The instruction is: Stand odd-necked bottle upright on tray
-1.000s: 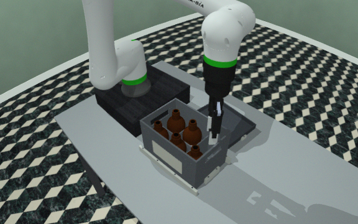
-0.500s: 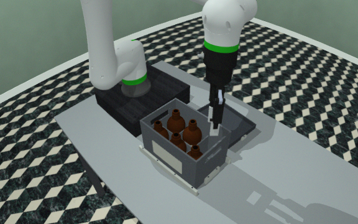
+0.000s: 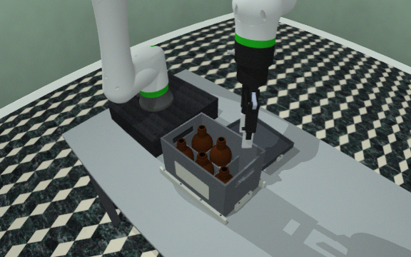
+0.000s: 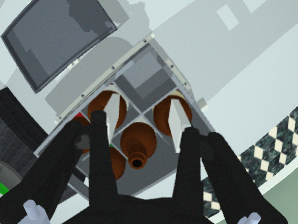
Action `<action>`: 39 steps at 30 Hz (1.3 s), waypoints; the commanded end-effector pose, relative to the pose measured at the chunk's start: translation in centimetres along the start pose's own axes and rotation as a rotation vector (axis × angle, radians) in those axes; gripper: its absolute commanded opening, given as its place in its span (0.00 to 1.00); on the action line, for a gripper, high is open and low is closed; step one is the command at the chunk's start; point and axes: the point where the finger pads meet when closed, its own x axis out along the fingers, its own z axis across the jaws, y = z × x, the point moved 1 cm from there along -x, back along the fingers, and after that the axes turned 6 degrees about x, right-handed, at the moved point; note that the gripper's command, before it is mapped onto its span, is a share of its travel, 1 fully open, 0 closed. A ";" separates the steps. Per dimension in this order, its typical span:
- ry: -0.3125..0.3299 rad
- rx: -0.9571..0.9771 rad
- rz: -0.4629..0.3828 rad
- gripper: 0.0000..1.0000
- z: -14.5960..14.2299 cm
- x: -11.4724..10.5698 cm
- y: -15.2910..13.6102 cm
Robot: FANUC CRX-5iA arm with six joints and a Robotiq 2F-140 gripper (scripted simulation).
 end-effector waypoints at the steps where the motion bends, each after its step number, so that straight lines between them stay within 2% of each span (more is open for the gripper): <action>1: -0.001 0.000 0.001 0.44 0.0 -0.2 0.0; 7: -0.001 0.000 0.001 0.44 0.0 -0.3 0.0; 8: -0.001 0.000 0.001 0.10 0.0 -0.3 0.0; 39: -0.001 0.000 0.001 0.10 0.0 -0.3 0.0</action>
